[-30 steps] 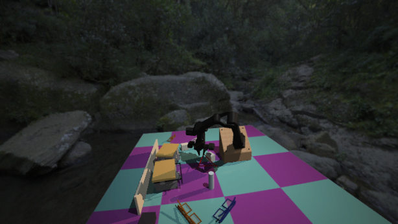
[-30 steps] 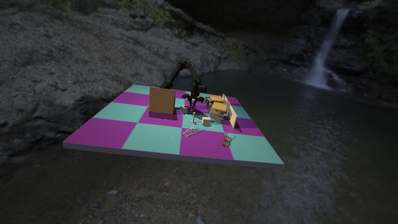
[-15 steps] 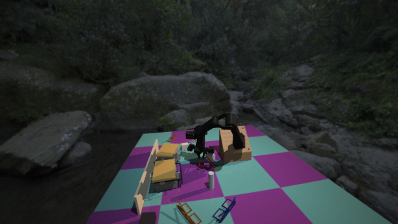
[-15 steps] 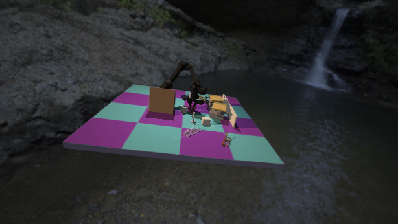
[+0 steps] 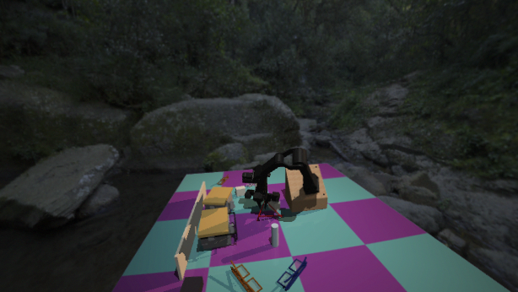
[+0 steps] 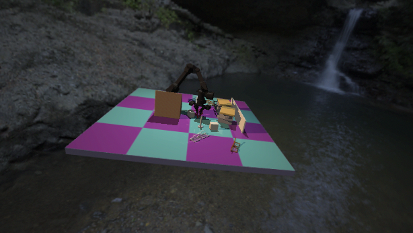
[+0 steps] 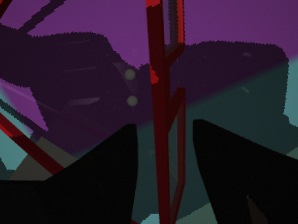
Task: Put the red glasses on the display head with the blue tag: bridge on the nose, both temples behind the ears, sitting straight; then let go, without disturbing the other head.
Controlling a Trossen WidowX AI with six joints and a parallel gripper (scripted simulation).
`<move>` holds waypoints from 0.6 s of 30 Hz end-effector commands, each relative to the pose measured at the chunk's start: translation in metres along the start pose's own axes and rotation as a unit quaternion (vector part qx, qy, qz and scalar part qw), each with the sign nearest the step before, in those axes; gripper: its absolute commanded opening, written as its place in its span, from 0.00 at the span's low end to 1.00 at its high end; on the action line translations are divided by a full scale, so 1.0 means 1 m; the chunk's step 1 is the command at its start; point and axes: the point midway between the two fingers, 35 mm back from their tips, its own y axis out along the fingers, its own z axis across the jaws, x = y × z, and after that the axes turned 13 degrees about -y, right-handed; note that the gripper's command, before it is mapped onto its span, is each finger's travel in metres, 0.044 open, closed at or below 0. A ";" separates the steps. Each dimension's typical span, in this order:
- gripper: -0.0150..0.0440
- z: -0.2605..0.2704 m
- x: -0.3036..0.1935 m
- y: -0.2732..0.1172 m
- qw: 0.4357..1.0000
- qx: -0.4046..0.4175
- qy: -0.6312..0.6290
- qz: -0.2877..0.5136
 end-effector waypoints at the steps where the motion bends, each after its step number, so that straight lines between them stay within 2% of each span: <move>1: 0.46 0.003 0.001 0.001 1.000 0.002 0.003 -0.003; 18: 0.29 0.002 0.000 0.001 1.000 0.001 0.001 0.000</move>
